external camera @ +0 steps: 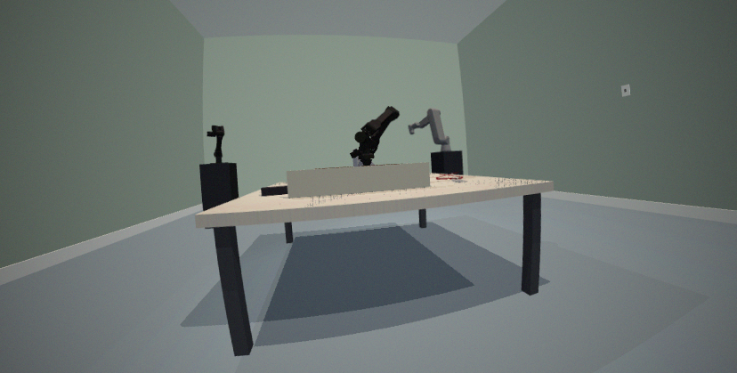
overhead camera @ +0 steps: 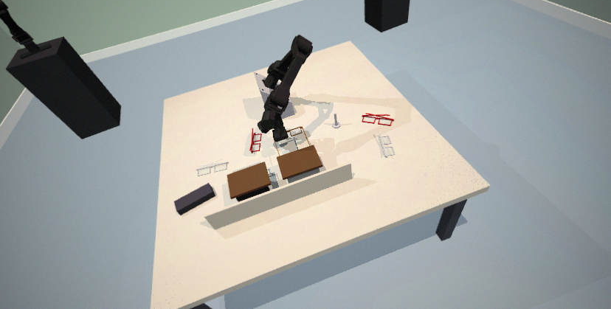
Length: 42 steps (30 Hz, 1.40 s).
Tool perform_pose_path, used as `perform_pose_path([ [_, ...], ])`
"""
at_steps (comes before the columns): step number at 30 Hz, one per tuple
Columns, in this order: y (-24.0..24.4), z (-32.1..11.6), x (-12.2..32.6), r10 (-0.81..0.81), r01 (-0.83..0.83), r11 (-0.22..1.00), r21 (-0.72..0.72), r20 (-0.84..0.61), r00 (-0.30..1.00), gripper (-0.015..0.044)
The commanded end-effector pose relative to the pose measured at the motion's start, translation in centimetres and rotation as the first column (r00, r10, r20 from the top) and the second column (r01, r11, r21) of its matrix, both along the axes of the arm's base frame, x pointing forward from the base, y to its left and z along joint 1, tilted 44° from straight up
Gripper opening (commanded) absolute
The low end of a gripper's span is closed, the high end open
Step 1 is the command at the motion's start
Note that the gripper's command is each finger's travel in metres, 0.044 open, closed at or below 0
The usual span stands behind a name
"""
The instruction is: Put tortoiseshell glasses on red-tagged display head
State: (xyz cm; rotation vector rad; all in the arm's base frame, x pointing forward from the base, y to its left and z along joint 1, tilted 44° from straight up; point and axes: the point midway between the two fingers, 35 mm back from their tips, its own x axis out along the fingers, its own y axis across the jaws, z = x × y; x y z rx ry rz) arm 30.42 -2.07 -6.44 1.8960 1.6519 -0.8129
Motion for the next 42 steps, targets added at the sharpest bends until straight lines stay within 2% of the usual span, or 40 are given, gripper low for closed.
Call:
perform_pose_path([
  [1,0.2,-0.1,0.6,0.011,-0.011,1.0,0.002,-0.005,1.0,0.0],
  [42,-0.4,0.0,4.9,-0.009,0.009,1.0,-0.001,0.017,1.0,0.0],
])
